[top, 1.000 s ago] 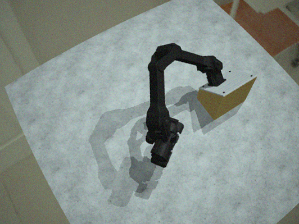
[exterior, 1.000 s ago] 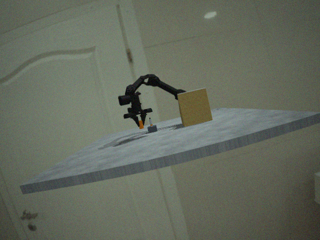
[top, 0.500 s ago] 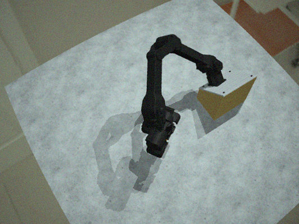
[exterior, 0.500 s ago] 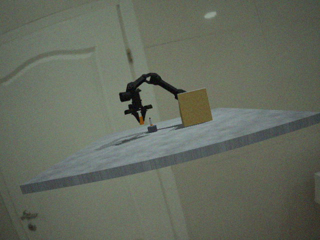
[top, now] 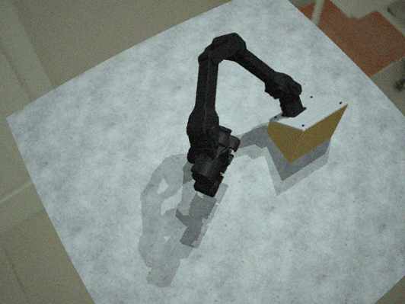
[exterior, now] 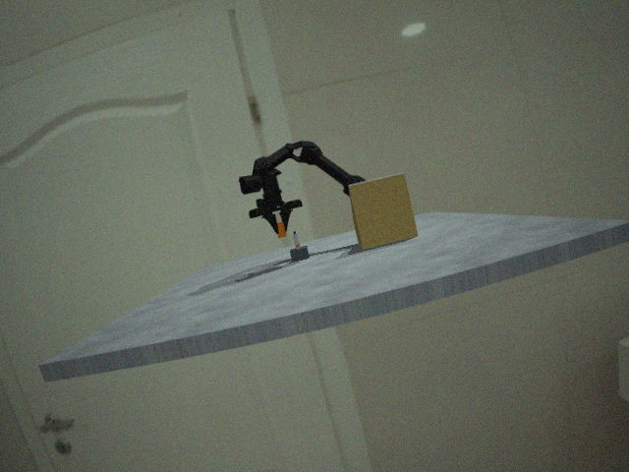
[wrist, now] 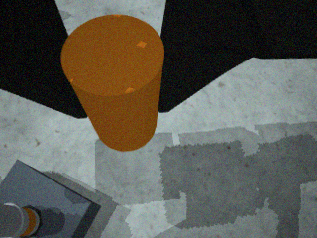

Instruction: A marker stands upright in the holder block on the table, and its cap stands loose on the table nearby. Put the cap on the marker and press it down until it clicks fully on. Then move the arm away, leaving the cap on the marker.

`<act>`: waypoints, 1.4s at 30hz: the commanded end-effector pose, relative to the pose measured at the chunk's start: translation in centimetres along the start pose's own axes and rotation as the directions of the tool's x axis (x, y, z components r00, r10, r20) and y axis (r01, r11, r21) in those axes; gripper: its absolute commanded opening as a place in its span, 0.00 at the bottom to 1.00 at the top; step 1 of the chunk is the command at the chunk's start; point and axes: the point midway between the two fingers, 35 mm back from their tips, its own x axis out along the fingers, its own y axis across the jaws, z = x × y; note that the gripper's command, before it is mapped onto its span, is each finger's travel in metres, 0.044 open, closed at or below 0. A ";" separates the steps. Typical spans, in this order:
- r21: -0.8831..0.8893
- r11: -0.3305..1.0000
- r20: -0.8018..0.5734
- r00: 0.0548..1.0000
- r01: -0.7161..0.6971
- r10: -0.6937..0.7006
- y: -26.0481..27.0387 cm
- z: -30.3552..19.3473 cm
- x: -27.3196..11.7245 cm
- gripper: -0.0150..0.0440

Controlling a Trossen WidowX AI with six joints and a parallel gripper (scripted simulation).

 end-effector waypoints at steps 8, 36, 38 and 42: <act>-0.009 1.000 0.004 1.000 0.008 -0.008 -2.7 1.7 -1.0 0.25; -0.010 1.000 0.005 1.000 0.011 -0.011 -7.2 4.0 -1.8 0.25; -0.010 1.000 0.005 1.000 0.011 -0.011 -7.1 4.0 -1.6 0.25; -0.010 1.000 0.004 1.000 0.010 -0.010 -7.1 4.0 -1.0 0.25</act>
